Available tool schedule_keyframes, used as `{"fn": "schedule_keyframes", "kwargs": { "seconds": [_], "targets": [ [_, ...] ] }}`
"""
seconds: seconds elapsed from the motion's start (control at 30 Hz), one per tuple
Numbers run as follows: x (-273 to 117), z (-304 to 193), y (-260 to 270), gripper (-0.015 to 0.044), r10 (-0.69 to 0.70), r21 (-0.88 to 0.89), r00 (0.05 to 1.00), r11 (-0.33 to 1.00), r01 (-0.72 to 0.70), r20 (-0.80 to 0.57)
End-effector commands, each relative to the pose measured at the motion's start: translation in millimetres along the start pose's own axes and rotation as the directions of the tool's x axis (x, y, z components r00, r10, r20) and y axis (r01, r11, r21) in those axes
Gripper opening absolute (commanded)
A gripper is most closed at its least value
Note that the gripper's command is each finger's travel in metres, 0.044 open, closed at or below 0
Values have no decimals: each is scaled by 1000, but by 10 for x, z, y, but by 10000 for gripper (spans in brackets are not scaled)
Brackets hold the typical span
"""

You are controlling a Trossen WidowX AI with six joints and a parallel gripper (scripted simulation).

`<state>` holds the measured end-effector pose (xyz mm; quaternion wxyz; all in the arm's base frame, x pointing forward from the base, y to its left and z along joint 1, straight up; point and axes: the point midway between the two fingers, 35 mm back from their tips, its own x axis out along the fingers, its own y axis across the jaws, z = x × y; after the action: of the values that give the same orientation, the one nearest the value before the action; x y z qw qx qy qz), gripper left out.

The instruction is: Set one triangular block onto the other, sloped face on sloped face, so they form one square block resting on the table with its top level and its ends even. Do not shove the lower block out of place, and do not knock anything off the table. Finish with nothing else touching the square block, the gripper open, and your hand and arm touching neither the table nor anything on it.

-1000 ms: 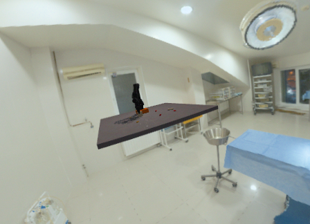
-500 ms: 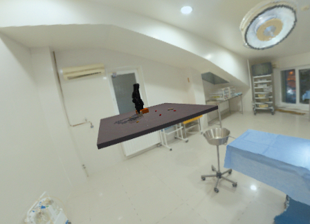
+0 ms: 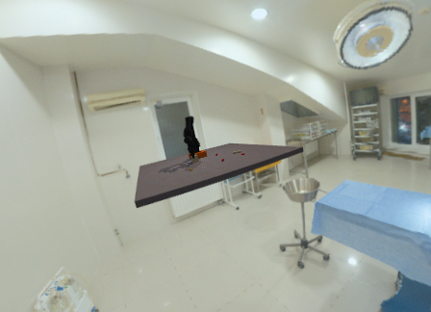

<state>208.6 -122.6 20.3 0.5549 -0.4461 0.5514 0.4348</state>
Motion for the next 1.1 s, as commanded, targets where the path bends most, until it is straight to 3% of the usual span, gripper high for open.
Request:
{"fn": "schedule_keyframes", "kwargs": {
  "seconds": [0.0,0.23,0.5,1.07],
  "targets": [
    [0,0,-2,440,-1,0,1000,1000,1,0],
    [-24,-2,-8,440,-1,0,1000,1000,1,0],
    [-1076,-3,-10,440,-1,0,1000,1000,1,0],
    [-1094,-17,-54,440,-29,-1,1000,1000,29,-9]
  ]
}}
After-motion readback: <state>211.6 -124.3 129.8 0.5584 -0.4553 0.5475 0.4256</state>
